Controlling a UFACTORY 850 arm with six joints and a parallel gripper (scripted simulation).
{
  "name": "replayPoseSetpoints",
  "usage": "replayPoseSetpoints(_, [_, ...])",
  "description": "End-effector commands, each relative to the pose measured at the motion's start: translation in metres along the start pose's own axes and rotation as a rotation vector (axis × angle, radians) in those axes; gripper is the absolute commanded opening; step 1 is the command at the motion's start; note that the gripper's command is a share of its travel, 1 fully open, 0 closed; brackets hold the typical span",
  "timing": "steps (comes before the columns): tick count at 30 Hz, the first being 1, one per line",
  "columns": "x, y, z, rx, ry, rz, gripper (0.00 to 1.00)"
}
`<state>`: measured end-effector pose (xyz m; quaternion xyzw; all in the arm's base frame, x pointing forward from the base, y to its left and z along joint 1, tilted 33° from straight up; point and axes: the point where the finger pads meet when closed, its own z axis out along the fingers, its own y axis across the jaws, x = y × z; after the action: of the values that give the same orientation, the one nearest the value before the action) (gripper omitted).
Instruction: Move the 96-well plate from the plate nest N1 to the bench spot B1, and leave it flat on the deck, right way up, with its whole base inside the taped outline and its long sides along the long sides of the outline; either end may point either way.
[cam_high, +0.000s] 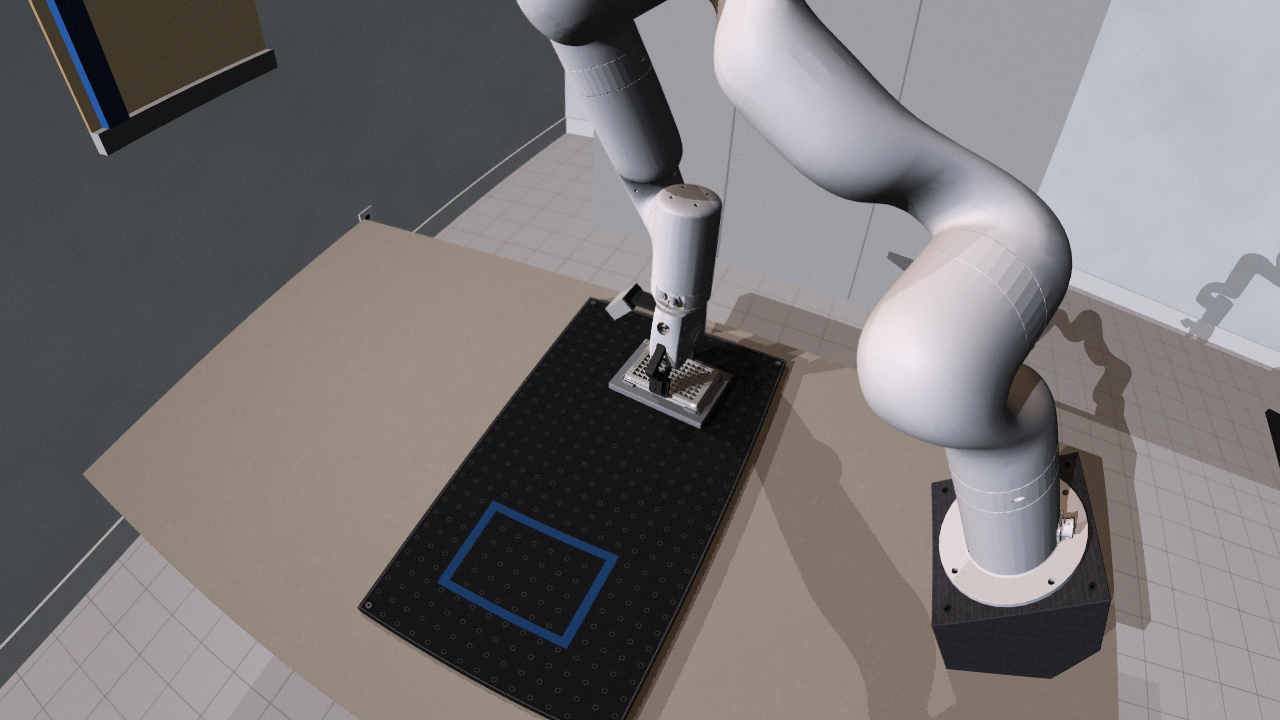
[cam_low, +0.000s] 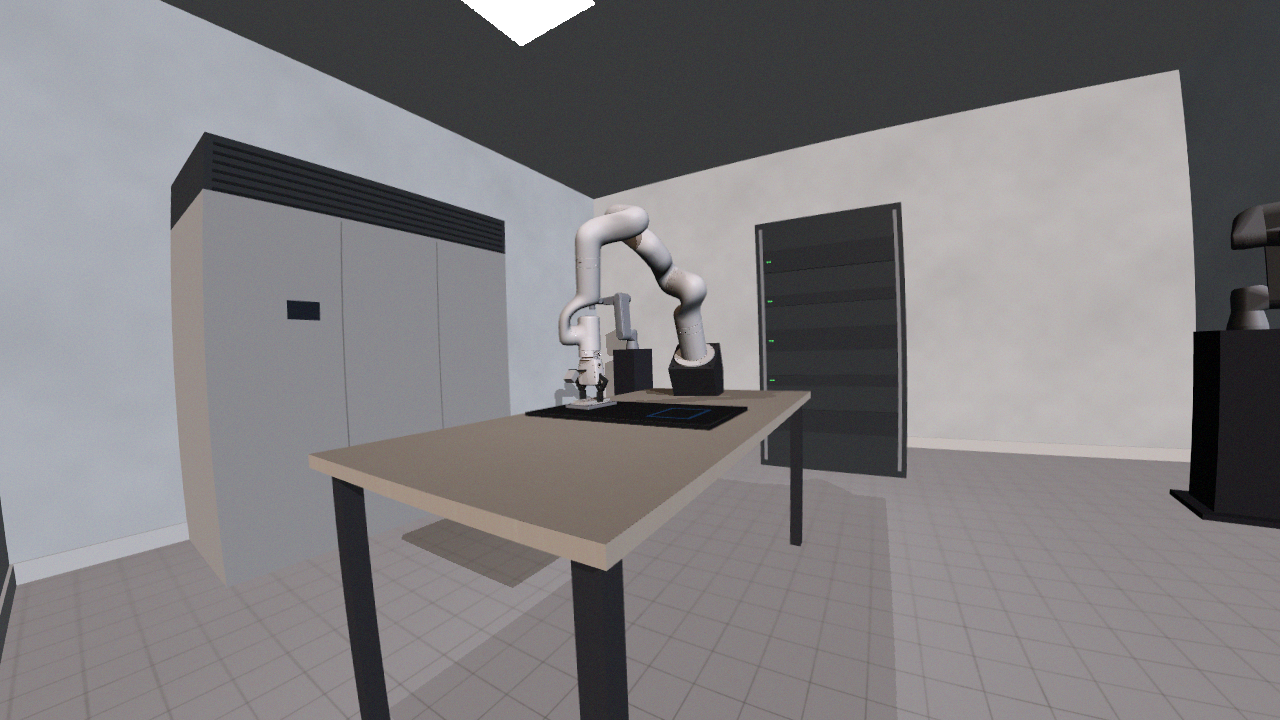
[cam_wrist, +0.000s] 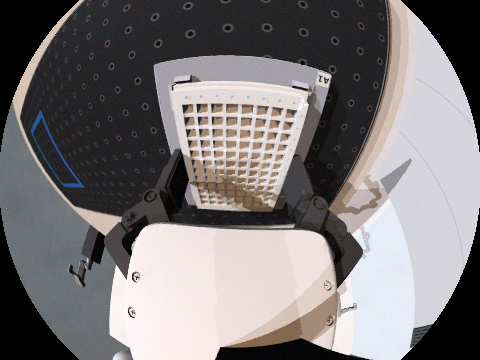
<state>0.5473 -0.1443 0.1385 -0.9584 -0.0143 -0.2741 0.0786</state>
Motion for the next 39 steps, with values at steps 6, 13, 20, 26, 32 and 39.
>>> replayPoseSetpoints(6, [0.0006, 0.0003, -0.0004, -0.001, 0.001, 0.000, 0.00])
replayPoseSetpoints(13, [0.0006, 0.0003, -0.0004, -0.001, 0.001, 0.000, 0.00])
replayPoseSetpoints(20, [0.0006, 0.0003, -0.0004, -0.001, 0.001, 0.000, 0.00])
replayPoseSetpoints(26, [0.0007, 0.0003, -0.0018, -0.001, 0.001, 0.000, 0.00])
replayPoseSetpoints(32, [0.0006, 0.0003, -0.0057, -0.001, 0.001, 0.000, 0.00])
replayPoseSetpoints(39, [0.0006, 0.0003, -0.0091, -0.001, 0.001, 0.000, 0.00])
